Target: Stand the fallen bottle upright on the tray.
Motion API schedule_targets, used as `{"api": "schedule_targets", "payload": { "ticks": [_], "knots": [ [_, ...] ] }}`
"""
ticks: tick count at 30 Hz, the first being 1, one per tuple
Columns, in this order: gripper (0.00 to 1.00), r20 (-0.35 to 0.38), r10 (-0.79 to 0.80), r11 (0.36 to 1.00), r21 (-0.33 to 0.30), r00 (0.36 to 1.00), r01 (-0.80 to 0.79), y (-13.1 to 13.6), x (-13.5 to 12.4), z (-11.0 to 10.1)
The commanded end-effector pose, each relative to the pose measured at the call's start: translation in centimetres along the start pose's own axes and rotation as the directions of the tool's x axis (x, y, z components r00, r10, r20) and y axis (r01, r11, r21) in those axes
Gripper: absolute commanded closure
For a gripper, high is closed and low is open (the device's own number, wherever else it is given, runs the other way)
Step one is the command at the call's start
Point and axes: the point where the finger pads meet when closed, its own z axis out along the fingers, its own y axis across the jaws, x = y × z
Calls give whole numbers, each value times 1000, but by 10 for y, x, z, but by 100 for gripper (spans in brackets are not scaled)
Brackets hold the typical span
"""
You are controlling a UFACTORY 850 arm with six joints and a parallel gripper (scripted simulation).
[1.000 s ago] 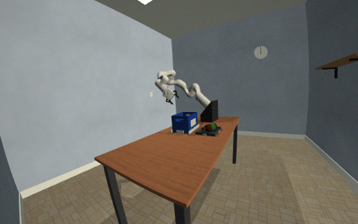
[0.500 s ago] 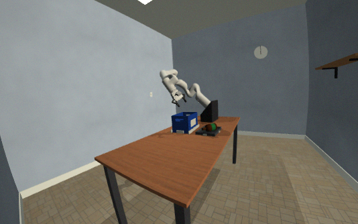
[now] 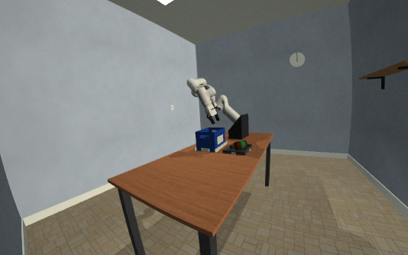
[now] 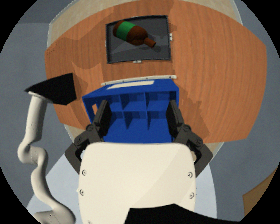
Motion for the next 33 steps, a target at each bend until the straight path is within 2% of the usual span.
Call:
{"api": "schedule_targets", "payload": {
  "ticks": [1,3,5,7,11,12,13,16,19,23,26,32,33],
  "knots": [
    [0,46,-123,992,-4,991,123,2,15,12],
    [0,47,-124,992,-4,991,125,2,15,12],
    [0,105,-272,962,0,956,274,2,34,28],
    [0,126,-324,945,4,938,326,2,40,33],
    [0,193,-483,873,29,854,487,1,62,52],
    [0,193,-483,873,29,854,488,1,62,52],
    [0,221,-548,832,45,807,553,0,71,61],
    [0,261,-639,761,76,724,644,-1,85,74],
    [0,266,-650,751,80,712,656,-1,87,75],
    [0,318,-768,619,142,557,772,-3,109,95],
    [0,334,-806,562,170,489,809,-5,118,103],
    [0,342,-822,535,184,456,825,-5,122,107],
    [100,342,-822,535,184,456,825,-5,122,107]
  ]
}}
